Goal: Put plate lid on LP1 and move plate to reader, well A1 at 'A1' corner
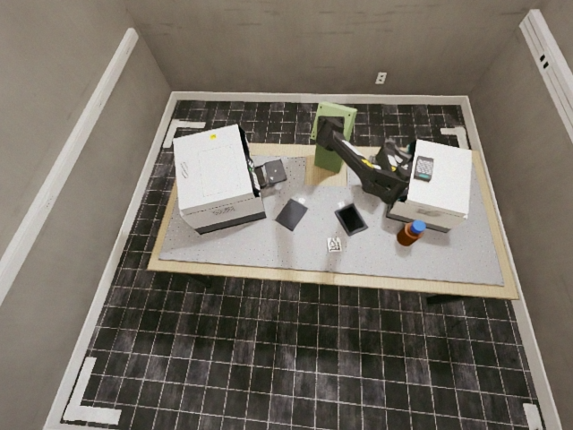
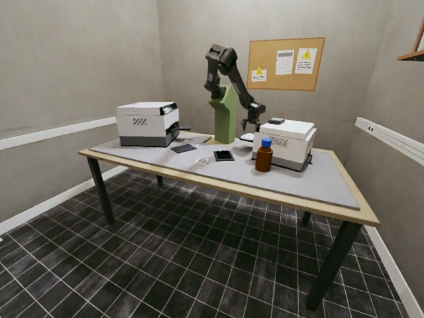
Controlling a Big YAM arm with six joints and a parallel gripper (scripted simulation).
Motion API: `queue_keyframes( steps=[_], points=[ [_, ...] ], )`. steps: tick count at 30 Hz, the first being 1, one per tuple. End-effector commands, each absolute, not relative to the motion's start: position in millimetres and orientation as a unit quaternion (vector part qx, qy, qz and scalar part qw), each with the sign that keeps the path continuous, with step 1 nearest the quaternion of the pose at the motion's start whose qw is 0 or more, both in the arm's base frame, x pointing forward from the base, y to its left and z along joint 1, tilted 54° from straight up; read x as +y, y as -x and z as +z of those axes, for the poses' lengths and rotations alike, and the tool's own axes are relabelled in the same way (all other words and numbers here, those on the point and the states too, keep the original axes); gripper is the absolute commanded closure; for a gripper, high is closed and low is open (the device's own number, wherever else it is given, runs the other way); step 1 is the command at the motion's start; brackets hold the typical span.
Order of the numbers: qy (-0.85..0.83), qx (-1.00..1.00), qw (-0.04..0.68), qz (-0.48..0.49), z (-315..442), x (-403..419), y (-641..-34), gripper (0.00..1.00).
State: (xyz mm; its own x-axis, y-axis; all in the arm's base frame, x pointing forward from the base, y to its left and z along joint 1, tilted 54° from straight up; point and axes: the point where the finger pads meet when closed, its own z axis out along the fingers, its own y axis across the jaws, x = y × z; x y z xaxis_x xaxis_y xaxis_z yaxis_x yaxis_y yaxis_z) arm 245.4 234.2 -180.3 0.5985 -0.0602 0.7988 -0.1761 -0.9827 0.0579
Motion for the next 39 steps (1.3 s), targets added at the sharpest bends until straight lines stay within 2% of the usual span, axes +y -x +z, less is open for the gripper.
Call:
queue_keyframes(
  steps=[1,29,39],
  points=[
    [-0.893,-0.065,0.079,0.438,-185.0,218.4,-246.4,0.00],
    [-0.891,-0.073,0.061,0.444,-191.3,234.8,-265.3,0.00],
    [-0.894,-0.064,0.072,0.438,-192.0,223.0,-250.6,0.00]
  ],
)
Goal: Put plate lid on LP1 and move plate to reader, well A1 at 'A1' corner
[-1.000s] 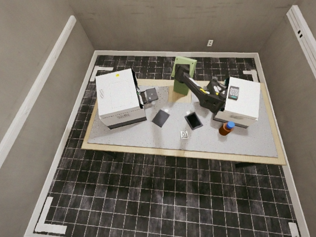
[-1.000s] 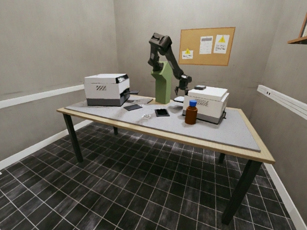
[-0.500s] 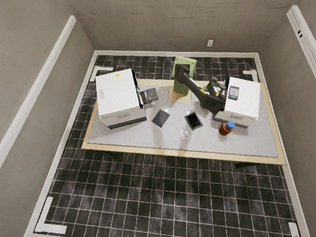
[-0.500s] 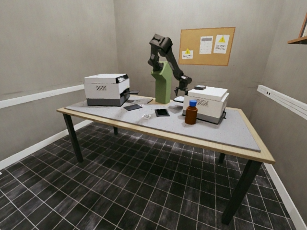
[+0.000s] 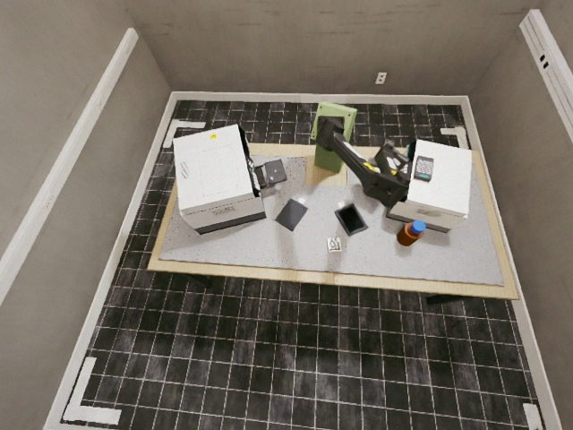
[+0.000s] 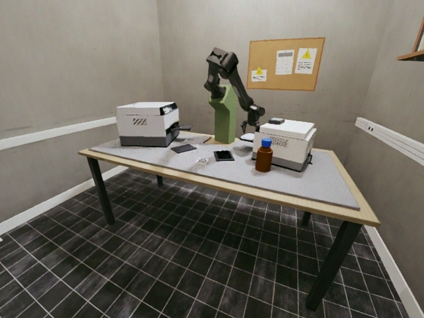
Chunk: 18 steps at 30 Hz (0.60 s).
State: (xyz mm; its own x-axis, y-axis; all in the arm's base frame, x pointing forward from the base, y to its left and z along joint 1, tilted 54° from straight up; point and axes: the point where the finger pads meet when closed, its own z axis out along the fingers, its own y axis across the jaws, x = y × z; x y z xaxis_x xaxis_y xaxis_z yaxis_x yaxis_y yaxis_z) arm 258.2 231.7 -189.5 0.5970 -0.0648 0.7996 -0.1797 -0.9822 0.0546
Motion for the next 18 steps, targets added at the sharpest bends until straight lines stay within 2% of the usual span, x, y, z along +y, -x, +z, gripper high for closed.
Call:
queue_keyframes(
  steps=[1,18],
  points=[
    [-0.894,-0.063,0.071,0.438,-191.0,224.0,-249.7,0.00],
    [-0.893,-0.051,0.062,0.442,-186.0,229.2,-245.1,0.00]
  ],
)
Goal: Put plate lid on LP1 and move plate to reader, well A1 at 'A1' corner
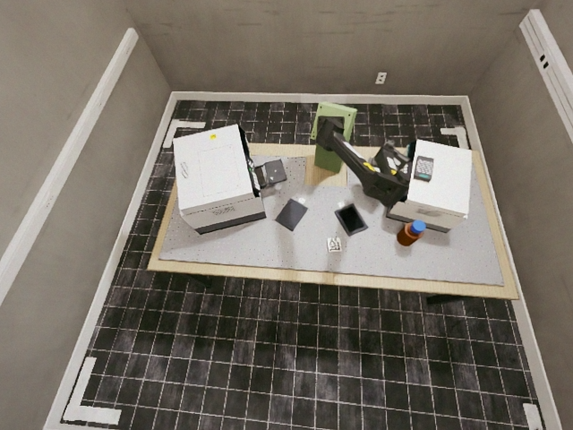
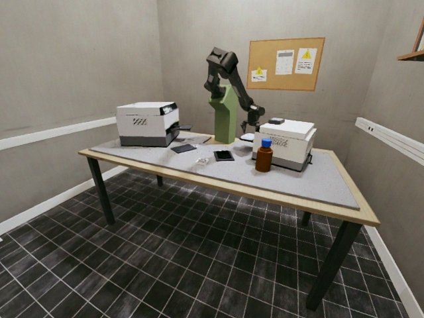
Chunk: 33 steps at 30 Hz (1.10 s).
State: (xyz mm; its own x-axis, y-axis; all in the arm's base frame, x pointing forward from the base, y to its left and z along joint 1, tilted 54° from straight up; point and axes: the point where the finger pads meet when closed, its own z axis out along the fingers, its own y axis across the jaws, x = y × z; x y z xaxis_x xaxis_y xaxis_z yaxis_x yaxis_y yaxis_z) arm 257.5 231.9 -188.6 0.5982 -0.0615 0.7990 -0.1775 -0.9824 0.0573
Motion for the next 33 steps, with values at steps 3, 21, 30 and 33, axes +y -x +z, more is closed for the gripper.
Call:
queue_keyframes(
  steps=[3,21,30,33],
  points=[
    [-0.894,-0.053,0.064,0.441,-189.2,226.1,-243.9,0.00],
    [-0.891,-0.061,0.052,0.447,-190.8,243.9,-257.5,0.00],
    [-0.893,-0.064,0.078,0.439,-193.6,217.2,-256.7,0.00],
    [-0.893,-0.065,0.076,0.439,-192.1,218.0,-257.4,0.00]
  ],
)
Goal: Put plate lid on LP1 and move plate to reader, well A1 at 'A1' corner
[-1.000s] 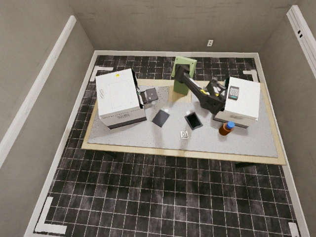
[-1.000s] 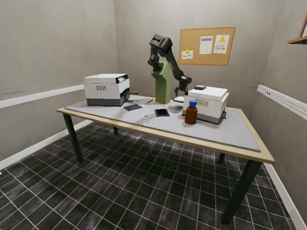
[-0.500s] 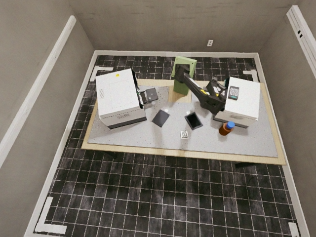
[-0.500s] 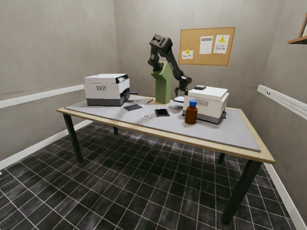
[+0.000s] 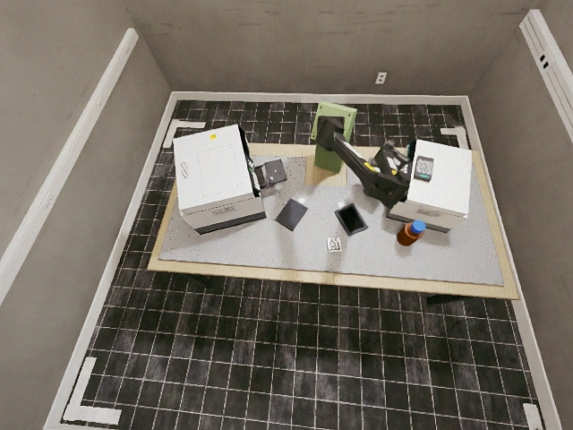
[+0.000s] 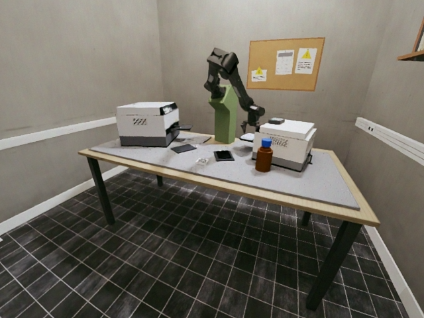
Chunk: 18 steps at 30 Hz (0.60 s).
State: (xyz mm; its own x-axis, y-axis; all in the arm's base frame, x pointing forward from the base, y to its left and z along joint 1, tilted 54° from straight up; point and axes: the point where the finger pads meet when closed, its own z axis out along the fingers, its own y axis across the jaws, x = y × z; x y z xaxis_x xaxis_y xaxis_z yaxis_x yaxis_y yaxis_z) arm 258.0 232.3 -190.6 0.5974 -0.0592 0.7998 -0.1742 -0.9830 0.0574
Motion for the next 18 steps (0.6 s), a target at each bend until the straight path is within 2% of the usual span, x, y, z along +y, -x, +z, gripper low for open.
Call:
queue_keyframes(
  steps=[1,18],
  points=[
    [-0.892,-0.066,0.074,0.440,-191.1,218.6,-258.1,0.00],
    [-0.894,-0.064,0.076,0.438,-195.5,215.1,-257.2,0.00]
  ],
)
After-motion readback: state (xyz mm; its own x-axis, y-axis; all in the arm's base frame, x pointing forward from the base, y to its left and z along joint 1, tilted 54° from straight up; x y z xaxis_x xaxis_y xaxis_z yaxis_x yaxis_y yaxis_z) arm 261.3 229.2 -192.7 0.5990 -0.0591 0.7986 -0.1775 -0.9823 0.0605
